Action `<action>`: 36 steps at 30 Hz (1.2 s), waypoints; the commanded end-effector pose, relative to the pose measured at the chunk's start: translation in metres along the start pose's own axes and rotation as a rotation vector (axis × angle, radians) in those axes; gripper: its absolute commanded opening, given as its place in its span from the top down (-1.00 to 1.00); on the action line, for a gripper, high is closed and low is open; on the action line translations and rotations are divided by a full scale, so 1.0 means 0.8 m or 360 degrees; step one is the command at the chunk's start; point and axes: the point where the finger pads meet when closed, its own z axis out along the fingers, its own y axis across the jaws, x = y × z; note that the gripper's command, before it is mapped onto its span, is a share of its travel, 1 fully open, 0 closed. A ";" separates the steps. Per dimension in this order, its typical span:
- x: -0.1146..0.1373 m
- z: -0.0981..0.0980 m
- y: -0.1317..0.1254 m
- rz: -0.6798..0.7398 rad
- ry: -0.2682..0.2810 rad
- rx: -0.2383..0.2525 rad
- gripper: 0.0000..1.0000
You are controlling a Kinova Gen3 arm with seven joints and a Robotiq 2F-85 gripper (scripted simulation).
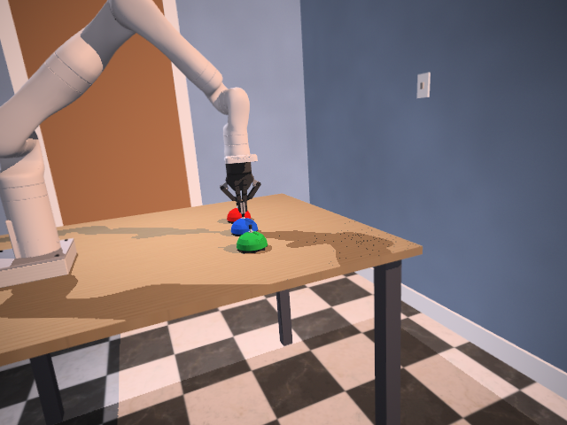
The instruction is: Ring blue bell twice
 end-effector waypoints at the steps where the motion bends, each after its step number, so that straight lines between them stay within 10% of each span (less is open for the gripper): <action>1: 0.000 0.001 0.000 -0.0001 -0.0001 0.0000 1.00; 36: 0.000 -0.022 0.000 -0.0001 -0.0001 0.0000 1.00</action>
